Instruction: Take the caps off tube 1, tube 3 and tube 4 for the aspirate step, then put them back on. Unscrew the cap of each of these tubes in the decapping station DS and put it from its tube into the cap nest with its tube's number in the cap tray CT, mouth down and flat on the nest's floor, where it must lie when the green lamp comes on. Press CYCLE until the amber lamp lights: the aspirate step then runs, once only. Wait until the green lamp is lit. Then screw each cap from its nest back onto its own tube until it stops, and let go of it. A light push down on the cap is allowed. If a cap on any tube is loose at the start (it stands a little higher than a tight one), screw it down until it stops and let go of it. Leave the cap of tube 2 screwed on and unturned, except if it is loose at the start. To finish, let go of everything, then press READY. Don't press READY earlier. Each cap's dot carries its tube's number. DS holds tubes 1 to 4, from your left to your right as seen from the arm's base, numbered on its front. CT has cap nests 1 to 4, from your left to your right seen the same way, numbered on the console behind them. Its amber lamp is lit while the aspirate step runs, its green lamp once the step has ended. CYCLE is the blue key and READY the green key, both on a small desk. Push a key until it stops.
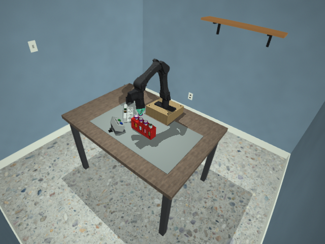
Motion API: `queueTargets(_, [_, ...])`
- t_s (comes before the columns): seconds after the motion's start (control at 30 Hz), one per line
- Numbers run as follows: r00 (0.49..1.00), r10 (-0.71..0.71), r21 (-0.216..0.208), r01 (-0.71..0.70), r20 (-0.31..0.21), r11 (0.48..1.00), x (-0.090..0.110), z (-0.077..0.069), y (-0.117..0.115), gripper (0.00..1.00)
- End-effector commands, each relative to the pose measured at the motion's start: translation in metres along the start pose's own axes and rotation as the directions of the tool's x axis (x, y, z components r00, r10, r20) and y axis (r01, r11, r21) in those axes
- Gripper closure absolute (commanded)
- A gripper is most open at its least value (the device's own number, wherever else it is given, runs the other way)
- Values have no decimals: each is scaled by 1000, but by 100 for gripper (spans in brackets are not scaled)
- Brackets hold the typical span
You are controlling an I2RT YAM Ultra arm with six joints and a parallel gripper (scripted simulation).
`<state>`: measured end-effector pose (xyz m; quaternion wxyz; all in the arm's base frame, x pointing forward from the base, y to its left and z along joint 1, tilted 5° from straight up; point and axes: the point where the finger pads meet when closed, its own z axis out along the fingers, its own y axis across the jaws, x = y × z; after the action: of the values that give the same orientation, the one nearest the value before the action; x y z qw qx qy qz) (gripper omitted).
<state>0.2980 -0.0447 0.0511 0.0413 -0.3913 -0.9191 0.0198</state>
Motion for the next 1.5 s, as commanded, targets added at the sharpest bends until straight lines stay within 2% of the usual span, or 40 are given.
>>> queueTargets(0.0, [999, 49, -6, -49, 24, 999, -17, -6, -20, 100])
queueTargets(0.17, [999, 49, -4, -49, 25, 999, -39, -6, -55, 100])
queueTargets(0.23, [999, 49, -4, -49, 25, 999, -39, -6, -55, 100])
queueTargets(0.57, [998, 49, -2, -49, 26, 999, -85, -7, -126, 100])
queueTargets(1.03, [998, 49, -2, -49, 26, 999, -86, -7, -126, 100])
queueTargets(1.3, [998, 49, -2, -49, 26, 999, -87, 32, -126, 100])
queueTargets(1.37, [998, 49, -2, -49, 26, 999, -87, 32, -126, 100])
queueTargets(1.47, [998, 49, -2, -49, 26, 999, -87, 47, -126, 100])
